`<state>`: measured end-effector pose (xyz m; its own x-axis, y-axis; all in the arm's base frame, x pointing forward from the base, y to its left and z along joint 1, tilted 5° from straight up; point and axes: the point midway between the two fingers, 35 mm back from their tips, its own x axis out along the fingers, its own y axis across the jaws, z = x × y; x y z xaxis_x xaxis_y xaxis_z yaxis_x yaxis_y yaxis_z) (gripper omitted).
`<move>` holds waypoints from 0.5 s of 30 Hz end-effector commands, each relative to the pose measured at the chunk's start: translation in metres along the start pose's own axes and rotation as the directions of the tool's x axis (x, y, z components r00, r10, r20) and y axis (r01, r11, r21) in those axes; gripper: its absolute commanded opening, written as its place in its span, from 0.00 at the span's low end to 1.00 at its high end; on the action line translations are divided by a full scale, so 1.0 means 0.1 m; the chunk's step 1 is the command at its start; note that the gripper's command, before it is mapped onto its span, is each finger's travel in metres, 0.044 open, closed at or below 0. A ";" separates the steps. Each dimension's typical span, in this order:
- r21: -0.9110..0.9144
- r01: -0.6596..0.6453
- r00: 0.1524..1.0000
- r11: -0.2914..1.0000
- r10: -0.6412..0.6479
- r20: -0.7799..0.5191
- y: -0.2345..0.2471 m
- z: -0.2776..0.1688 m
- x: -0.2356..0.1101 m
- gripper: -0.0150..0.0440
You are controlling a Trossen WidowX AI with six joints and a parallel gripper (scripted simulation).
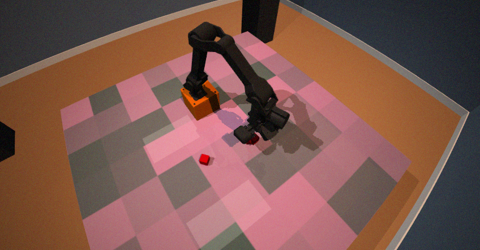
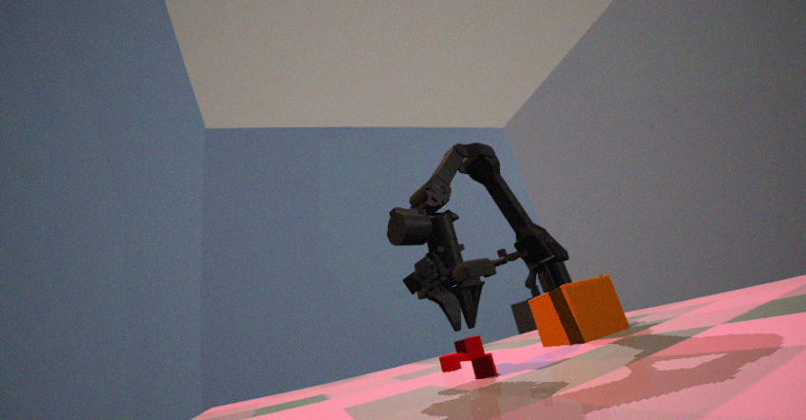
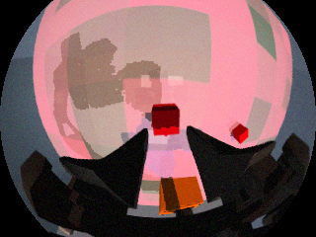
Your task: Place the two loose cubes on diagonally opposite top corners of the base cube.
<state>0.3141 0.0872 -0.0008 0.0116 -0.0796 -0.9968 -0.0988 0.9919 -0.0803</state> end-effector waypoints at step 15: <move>-0.295 0.002 1.000 0.955 -0.002 -0.001 -1.21 -0.19 -0.25 0.70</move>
<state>0.3169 -0.0020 0.0264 0.0208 -0.0806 -0.9965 -0.3093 0.9473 -0.0831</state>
